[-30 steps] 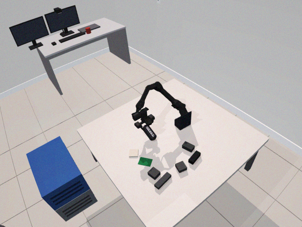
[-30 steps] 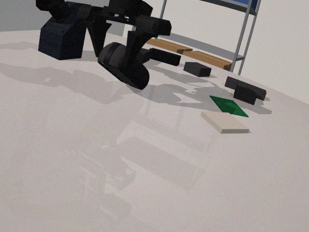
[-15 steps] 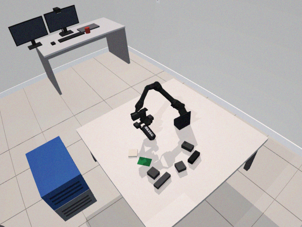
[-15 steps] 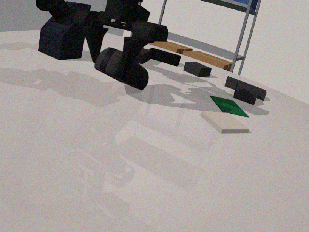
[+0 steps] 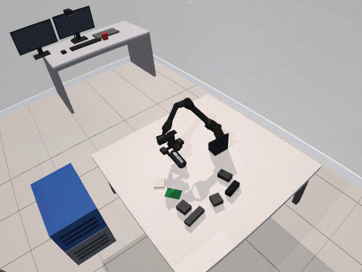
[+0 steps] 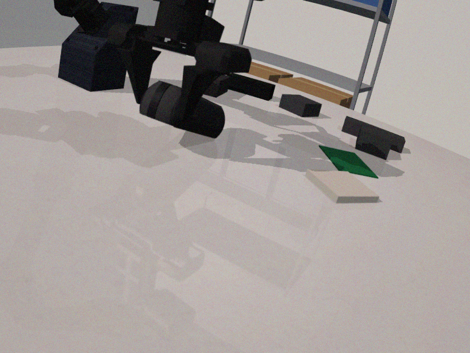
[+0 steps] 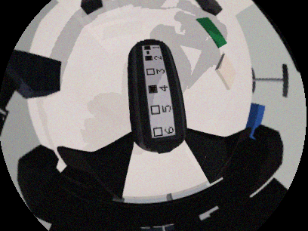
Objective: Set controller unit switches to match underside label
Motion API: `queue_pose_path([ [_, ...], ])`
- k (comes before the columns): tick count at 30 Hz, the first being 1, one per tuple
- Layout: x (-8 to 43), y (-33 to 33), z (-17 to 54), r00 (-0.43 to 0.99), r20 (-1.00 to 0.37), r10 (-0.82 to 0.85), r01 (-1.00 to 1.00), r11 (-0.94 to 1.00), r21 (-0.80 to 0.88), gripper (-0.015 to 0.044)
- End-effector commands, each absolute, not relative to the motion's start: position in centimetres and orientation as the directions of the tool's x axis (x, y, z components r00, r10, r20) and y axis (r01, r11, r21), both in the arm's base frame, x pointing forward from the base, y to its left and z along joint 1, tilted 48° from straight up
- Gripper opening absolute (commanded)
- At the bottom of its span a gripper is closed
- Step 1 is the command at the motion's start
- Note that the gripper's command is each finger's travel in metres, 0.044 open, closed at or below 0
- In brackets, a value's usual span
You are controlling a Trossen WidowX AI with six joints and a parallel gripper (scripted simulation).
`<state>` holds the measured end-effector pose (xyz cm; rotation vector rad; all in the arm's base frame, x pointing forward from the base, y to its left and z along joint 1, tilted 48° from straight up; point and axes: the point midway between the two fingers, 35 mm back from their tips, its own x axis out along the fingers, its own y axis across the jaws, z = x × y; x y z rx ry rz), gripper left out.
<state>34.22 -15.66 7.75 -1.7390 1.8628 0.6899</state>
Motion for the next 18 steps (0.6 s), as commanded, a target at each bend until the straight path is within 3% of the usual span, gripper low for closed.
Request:
queue_pose_path([
  [1, 34.0, -15.6, 7.2, -0.066, -0.670, -0.740, -0.998, 0.047, 0.046, 0.0338],
  [18, 33.9, -16.8, 6.7, -0.066, -0.669, -0.740, -0.998, 0.047, 0.046, 0.0338],
])
